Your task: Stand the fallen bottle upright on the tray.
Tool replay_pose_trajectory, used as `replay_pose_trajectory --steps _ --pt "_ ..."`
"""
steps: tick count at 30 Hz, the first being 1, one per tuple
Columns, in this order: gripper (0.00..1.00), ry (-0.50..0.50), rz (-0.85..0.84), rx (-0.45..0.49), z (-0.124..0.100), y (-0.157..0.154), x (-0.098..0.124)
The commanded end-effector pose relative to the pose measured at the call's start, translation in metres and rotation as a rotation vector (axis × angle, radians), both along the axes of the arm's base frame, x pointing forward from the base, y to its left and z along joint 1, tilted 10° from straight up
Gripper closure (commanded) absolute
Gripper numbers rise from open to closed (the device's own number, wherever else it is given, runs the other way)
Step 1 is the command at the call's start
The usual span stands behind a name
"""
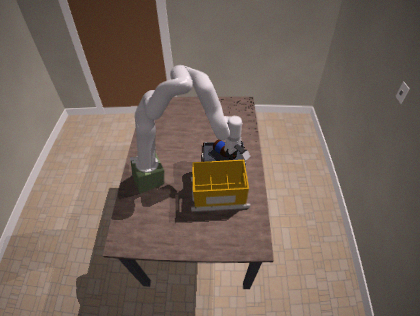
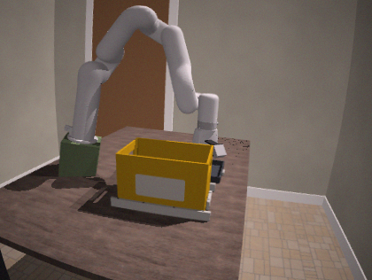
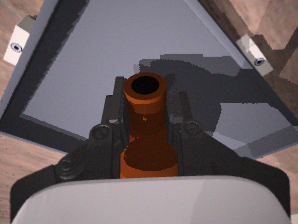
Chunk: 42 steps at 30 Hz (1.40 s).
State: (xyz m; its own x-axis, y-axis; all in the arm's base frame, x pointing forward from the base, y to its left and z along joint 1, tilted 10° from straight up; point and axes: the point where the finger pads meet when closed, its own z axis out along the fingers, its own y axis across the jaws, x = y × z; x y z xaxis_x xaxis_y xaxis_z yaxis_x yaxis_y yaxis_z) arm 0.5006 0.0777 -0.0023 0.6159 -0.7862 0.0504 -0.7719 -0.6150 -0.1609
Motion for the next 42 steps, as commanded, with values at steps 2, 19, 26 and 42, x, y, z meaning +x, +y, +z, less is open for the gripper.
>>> replay_pose_trajectory --steps 2,19,26,42 --pt "1.0 -0.004 0.0 0.001 0.001 0.0 0.001" --pt "1.0 -0.004 0.0 0.001 0.003 0.0 0.001" --pt "1.0 -0.004 0.0 0.001 0.006 0.0 0.001" --pt "1.0 -0.004 0.0 0.001 0.016 -0.001 -0.001"
